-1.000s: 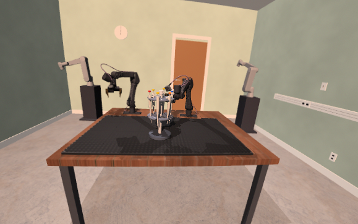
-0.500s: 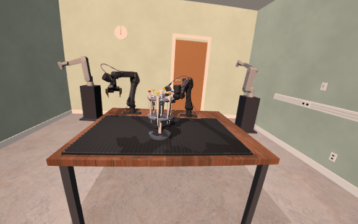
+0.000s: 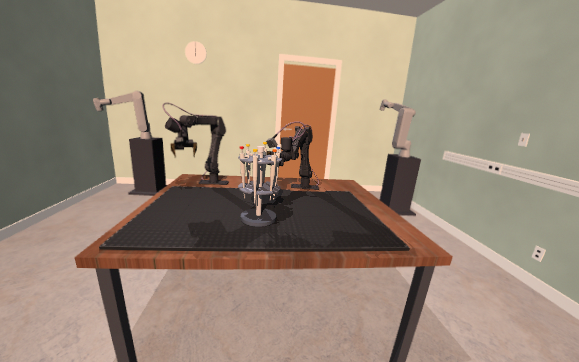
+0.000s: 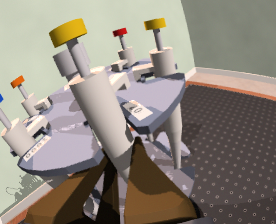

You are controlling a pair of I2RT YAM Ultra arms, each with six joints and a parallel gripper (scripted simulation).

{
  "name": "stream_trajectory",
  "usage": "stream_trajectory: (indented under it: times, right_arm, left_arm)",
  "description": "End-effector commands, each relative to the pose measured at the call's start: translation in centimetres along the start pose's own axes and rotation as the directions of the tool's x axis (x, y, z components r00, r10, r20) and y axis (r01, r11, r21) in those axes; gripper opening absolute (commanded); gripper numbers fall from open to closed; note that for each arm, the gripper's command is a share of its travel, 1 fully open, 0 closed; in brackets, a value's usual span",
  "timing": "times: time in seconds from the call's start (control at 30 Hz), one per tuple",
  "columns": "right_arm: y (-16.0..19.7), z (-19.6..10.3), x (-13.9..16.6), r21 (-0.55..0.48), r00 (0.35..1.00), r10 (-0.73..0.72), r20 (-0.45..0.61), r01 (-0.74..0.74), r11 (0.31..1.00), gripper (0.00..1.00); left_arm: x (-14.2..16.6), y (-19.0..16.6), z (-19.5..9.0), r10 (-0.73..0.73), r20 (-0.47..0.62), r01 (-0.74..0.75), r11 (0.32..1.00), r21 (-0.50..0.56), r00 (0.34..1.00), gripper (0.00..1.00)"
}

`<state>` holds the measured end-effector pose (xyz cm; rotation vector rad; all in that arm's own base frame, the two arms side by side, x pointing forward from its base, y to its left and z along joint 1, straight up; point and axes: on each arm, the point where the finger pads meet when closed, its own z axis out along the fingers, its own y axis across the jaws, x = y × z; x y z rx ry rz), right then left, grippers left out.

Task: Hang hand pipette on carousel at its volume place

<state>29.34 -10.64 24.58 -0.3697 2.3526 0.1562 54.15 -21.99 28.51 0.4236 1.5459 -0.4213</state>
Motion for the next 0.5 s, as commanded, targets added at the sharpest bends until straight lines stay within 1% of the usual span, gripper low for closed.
stream_trajectory:
  times: [0.0, 0.03, 0.07, 0.1, 0.17, 0.2, 0.27, 0.3, 0.43, 0.47]
  right_arm:
    - [-0.39, -0.30, -0.70, 0.006, 1.000, -0.014, 0.026, 0.014, 1.000, 1.00]
    - [-0.39, -0.30, -0.70, 0.006, 1.000, -0.014, 0.026, 0.014, 1.000, 1.00]
    - [-0.39, -0.30, -0.70, 0.006, 1.000, -0.014, 0.026, 0.014, 1.000, 1.00]
    - [-0.39, -0.30, -0.70, 0.006, 1.000, -0.014, 0.026, 0.014, 1.000, 1.00]
    - [-0.39, -0.30, -0.70, 0.006, 1.000, -0.014, 0.026, 0.014, 1.000, 1.00]
    - [-0.39, -0.30, -0.70, 0.006, 1.000, -0.014, 0.026, 0.014, 1.000, 1.00]
    - [-0.39, -0.30, -0.70, 0.006, 1.000, -0.014, 0.026, 0.014, 1.000, 1.00]
    - [-0.39, -0.30, -0.70, 0.006, 1.000, -0.014, 0.026, 0.014, 1.000, 1.00]
    - [-0.39, -0.30, -0.70, 0.006, 1.000, -0.014, 0.026, 0.014, 1.000, 1.00]
    - [-0.39, -0.30, -0.70, 0.006, 1.000, -0.014, 0.026, 0.014, 1.000, 1.00]
  left_arm:
    - [-2.99, -0.62, 0.08, 0.011, 0.063, -0.011, 1.000, 0.005, 0.998, 0.12]
    - [-2.99, -0.62, 0.08, 0.011, 0.063, -0.011, 1.000, 0.005, 0.998, 0.12]
    - [-3.82, -0.57, -0.17, 0.014, 0.080, -0.011, 0.999, -0.035, 0.997, 0.12]
    - [-3.94, -0.57, -0.19, 0.013, 0.085, -0.007, 0.997, -0.071, 0.996, 0.12]
    - [-3.17, -0.57, -0.26, 0.010, 0.070, 0.001, 0.990, -0.144, 0.998, 0.12]
    - [-3.38, -0.56, -0.25, 0.011, 0.074, 0.003, 0.984, -0.180, 0.997, 0.12]
    - [-3.38, -0.56, -0.25, 0.011, 0.074, 0.003, 0.984, -0.180, 0.997, 0.12]
    - [-3.94, -0.55, -0.21, 0.013, 0.085, 0.005, 0.976, -0.216, 0.996, 0.12]
    - [-3.93, -0.55, -0.21, 0.013, 0.084, 0.006, 0.976, -0.219, 0.996, 0.12]
    - [-3.92, -0.10, -0.27, 0.014, 0.084, 0.006, 0.974, -0.227, 0.996, 0.12]
